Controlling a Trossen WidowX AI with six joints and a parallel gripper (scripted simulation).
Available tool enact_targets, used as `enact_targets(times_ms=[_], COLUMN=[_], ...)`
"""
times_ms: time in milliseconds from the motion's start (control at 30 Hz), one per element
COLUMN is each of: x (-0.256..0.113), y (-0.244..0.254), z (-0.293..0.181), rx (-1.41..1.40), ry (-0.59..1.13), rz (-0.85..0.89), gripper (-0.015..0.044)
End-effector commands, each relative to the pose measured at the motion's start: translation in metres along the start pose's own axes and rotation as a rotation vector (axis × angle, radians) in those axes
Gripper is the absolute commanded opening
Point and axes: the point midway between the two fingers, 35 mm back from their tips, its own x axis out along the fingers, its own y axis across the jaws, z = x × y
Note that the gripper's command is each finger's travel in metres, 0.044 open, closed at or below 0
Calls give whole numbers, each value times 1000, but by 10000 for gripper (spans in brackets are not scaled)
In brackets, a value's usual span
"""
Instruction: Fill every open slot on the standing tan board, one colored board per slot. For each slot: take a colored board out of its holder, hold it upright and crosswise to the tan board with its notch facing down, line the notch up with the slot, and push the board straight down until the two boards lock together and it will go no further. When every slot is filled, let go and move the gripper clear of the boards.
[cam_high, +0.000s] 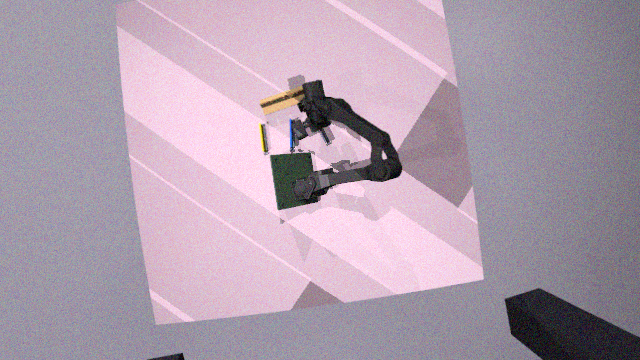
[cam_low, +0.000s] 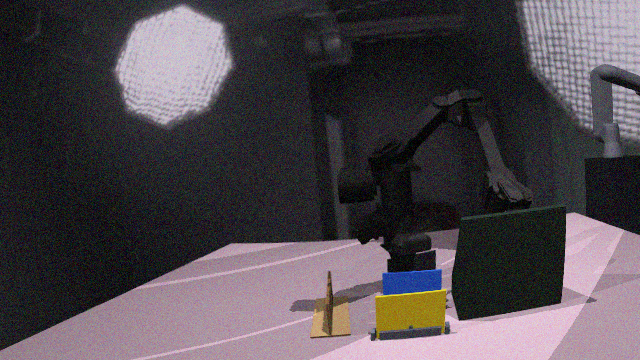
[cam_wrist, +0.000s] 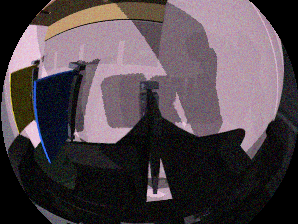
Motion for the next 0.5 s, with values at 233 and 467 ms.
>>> enact_targets(times_ms=[233,467], x=[-9,-24], y=[0,0], z=[0,0], rx=[-3,-3], ry=[1,1], rz=[-3,-3], gripper=[0,0])
